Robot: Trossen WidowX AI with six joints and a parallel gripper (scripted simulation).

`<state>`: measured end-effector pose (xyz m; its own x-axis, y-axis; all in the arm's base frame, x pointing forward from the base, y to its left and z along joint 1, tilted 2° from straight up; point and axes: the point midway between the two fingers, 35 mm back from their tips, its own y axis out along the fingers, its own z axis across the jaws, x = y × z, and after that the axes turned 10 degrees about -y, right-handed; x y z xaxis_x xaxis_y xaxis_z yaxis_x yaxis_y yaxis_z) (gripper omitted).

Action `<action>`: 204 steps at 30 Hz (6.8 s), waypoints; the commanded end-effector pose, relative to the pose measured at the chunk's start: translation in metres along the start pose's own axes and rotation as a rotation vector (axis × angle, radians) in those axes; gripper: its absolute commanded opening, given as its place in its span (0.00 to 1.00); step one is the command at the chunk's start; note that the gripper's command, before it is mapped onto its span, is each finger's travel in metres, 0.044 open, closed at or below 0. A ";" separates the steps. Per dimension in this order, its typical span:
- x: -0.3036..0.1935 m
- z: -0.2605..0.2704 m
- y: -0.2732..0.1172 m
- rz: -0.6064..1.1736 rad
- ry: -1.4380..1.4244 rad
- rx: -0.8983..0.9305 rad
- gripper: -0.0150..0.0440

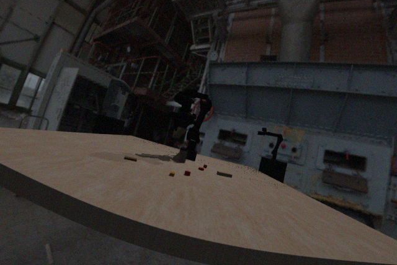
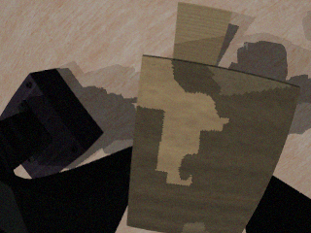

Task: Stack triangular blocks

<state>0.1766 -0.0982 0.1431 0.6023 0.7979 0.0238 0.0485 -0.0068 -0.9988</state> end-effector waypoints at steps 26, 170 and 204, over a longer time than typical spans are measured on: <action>0.037 -0.005 0.093 0.000 -0.001 0.000 0.25; 0.048 -0.009 0.122 0.008 0.001 -0.007 1.00; 0.050 -0.011 0.019 0.004 0.000 -0.018 1.00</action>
<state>0.2159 -0.0651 0.1261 0.6028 0.7977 0.0187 0.0570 -0.0196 -0.9982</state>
